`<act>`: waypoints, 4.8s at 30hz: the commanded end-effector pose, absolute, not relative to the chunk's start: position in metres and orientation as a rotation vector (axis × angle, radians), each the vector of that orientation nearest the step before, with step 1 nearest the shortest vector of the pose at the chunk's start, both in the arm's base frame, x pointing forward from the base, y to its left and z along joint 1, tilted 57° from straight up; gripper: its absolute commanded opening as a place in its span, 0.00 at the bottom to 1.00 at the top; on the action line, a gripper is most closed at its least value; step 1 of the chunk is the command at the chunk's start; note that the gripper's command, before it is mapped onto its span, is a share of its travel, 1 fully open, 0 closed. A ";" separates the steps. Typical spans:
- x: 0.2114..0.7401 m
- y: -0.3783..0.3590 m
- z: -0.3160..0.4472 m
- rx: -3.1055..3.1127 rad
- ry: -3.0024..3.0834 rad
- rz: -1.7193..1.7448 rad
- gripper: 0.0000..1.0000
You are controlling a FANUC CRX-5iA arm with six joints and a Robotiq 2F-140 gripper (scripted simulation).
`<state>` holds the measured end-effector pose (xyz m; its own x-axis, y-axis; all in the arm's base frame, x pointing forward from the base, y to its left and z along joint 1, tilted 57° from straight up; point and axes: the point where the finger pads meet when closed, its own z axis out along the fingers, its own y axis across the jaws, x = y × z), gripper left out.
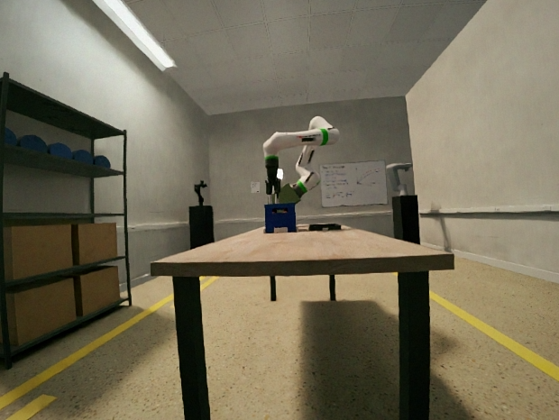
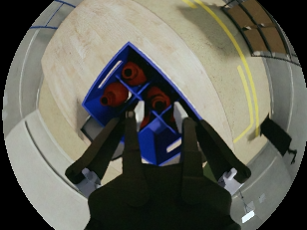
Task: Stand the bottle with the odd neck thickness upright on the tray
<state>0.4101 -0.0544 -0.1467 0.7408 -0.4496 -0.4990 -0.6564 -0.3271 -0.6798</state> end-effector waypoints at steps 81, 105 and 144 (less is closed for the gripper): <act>0.416 -0.022 -0.168 -1.980 0.841 0.270 0.44; 0.416 -0.022 -0.168 -1.980 0.841 0.270 0.10; 0.416 -0.022 -0.168 -1.980 0.841 0.270 0.10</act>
